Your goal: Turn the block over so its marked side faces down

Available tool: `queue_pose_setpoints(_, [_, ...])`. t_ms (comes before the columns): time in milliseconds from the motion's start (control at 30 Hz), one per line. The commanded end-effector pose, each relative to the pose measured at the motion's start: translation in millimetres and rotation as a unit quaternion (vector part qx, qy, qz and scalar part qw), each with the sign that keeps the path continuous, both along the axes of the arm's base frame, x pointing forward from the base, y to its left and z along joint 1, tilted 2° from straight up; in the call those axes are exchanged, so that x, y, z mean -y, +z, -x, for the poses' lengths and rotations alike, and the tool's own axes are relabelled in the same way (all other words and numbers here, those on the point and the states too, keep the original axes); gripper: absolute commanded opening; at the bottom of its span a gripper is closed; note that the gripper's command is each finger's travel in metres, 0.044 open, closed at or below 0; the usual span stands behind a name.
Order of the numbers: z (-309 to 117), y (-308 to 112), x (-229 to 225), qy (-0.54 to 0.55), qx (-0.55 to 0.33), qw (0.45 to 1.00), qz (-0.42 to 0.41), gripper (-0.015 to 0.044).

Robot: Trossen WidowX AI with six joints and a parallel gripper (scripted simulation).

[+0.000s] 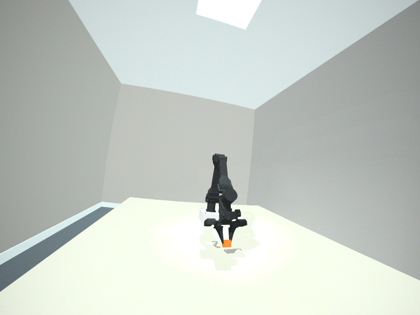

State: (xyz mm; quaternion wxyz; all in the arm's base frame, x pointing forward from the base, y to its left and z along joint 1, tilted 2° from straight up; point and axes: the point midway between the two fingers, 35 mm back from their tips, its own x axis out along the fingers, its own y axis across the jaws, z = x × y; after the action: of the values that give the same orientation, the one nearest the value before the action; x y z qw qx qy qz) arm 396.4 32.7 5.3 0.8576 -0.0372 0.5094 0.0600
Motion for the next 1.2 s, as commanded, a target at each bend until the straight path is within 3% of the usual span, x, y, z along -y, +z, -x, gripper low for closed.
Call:
queue_pose_setpoints(0, [2, 0, 0, 0.003, 0.014, 1.0, -0.002, 0.0])
queue_pose_setpoints(533, [-6, -30, 0, 0.007, 0.13, 0.991, -0.012, 0.0])
queue_pose_setpoints(1167, [5, -29, 0, 0.003, 0.262, 0.964, -0.039, 0.0])
